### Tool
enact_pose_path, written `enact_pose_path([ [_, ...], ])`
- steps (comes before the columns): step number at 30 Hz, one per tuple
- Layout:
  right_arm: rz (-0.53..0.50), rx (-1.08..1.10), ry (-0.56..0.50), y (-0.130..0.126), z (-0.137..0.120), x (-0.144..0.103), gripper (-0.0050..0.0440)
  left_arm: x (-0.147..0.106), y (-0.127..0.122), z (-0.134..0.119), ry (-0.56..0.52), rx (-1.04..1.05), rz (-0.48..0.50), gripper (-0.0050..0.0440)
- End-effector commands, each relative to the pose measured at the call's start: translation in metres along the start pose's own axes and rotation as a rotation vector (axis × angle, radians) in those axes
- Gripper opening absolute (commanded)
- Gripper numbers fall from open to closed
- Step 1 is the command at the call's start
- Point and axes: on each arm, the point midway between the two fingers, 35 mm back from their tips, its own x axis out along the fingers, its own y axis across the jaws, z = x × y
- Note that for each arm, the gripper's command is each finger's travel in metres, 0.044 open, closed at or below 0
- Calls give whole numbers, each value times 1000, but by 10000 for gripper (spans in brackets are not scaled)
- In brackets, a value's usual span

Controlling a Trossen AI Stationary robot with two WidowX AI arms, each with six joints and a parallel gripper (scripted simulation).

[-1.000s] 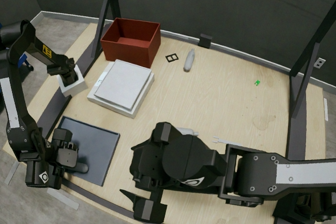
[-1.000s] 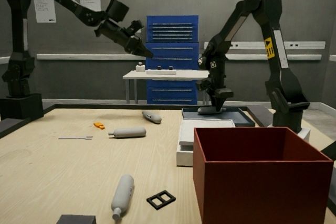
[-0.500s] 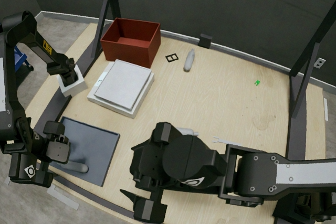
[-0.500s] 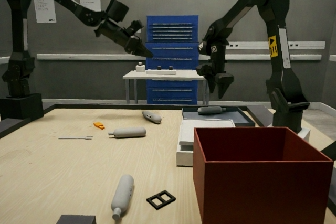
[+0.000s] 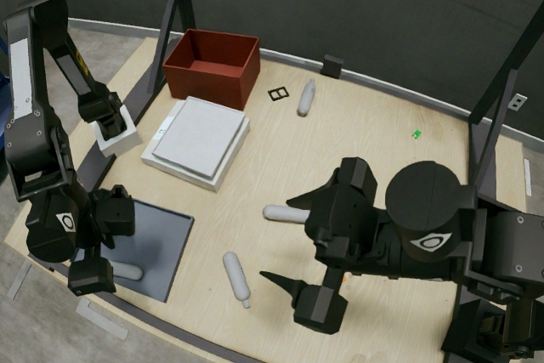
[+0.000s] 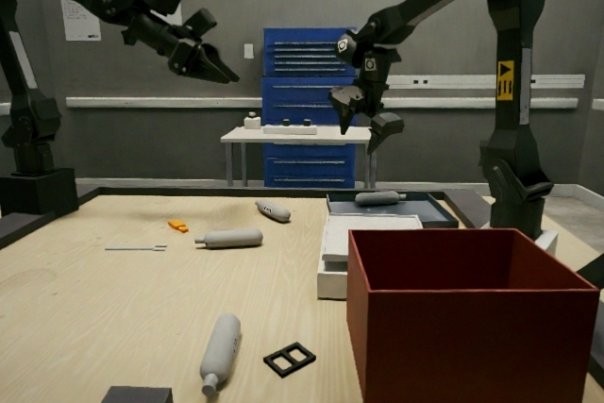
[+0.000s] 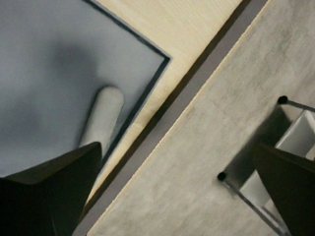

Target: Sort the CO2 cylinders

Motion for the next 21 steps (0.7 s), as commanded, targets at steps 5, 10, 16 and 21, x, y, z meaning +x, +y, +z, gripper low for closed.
enact_pose_path([
  [5,-284,-291,-53,-25,64,-57,440,-75,-36,-25,-6,49,-86,440],
  [10,-454,-469,-125,-27,117,-98,440,-110,-48,-48,-3,81,-139,440],
  [16,-500,-558,-267,-2,167,-123,440,-133,-55,-69,-2,107,-180,440],
  [21,-468,-483,-396,7,216,-127,440,-151,-59,-90,0,131,-219,440],
])
